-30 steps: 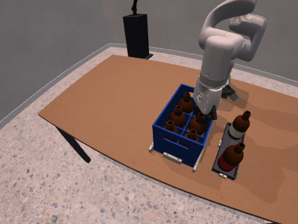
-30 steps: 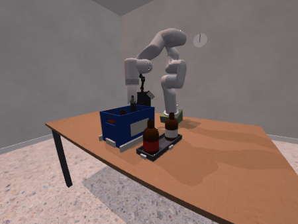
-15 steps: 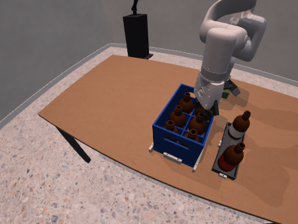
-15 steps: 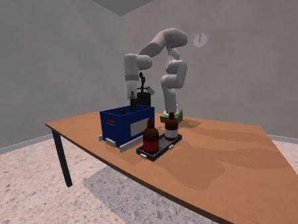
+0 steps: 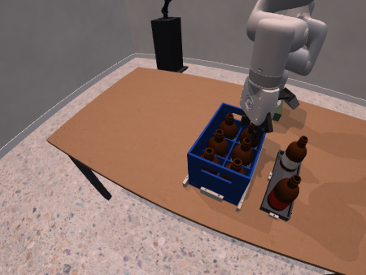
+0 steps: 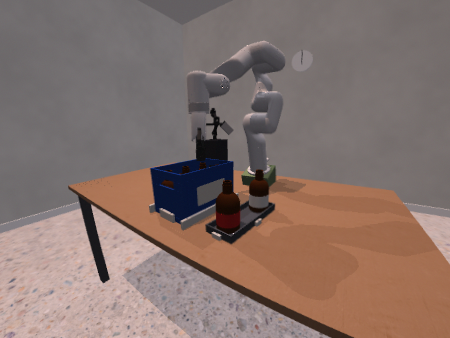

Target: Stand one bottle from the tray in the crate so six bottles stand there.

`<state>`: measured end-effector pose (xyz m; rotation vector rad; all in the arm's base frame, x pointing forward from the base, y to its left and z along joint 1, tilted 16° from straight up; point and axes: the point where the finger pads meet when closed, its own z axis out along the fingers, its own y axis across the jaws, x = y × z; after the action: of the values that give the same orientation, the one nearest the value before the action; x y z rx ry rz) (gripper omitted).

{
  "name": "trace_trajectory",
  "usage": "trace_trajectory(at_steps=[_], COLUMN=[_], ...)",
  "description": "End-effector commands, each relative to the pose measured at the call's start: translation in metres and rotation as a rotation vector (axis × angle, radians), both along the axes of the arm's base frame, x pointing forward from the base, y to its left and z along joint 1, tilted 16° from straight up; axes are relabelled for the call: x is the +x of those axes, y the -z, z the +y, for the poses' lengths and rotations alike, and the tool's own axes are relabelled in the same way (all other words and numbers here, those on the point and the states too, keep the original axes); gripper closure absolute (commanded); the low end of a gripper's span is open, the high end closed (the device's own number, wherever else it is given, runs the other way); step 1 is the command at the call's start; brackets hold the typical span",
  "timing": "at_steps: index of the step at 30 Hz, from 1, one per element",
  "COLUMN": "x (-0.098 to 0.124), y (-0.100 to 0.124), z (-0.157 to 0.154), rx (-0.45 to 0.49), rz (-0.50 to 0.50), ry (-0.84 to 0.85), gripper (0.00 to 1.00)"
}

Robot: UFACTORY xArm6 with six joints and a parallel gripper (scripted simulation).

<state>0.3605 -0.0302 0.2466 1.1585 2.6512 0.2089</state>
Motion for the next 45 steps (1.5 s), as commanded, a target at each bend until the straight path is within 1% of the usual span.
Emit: trace_trajectory(at_steps=[1,6,21,22,45], x=[-0.002,-0.005,-0.006,-0.006,-0.006], y=[-0.012,-0.019,-0.025,-0.025,-0.025], z=[0.000,-0.001,-0.001,-0.001,-0.001], rx=[0.000,0.000,0.000,0.000,0.000], rz=[-0.003,-0.003,-0.003,-0.003,-0.003], ry=[0.000,0.000,0.000,0.000,0.000], gripper=[0.35,0.35,0.35,1.00,1.00])
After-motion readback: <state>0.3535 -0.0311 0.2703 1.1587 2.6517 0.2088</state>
